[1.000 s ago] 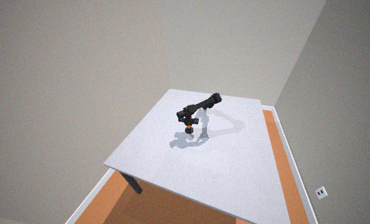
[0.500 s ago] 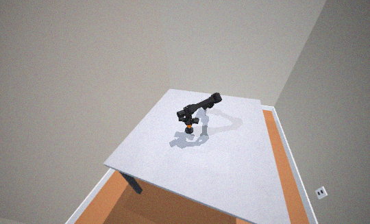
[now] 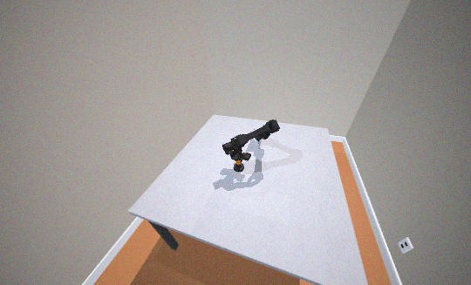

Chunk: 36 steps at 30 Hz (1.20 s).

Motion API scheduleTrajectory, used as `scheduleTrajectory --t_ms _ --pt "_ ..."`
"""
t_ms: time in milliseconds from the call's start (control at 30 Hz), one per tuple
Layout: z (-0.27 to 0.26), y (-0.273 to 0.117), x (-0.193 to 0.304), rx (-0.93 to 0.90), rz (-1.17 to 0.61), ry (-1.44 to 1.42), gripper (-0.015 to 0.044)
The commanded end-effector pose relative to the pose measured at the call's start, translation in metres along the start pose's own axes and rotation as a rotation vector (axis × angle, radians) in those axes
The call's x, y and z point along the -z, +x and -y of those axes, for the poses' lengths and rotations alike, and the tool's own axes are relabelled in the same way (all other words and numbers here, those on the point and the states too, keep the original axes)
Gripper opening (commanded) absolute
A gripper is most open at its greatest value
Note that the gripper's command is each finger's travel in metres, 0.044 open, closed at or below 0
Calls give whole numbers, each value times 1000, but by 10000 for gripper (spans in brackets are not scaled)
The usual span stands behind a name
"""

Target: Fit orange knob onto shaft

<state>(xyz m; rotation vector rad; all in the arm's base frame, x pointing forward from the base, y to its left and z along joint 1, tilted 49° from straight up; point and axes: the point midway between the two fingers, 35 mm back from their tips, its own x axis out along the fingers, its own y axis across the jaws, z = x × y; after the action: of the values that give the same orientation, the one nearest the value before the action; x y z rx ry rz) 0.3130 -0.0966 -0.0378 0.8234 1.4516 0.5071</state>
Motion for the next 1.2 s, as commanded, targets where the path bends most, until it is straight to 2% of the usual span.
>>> scheduleTrajectory --t_ms 0,1033,1167 --pt "0 -2 -3 4 4 4 0" --pt "0 -3 2 4 3 5 0" --pt "0 -3 2 4 4 90 0"
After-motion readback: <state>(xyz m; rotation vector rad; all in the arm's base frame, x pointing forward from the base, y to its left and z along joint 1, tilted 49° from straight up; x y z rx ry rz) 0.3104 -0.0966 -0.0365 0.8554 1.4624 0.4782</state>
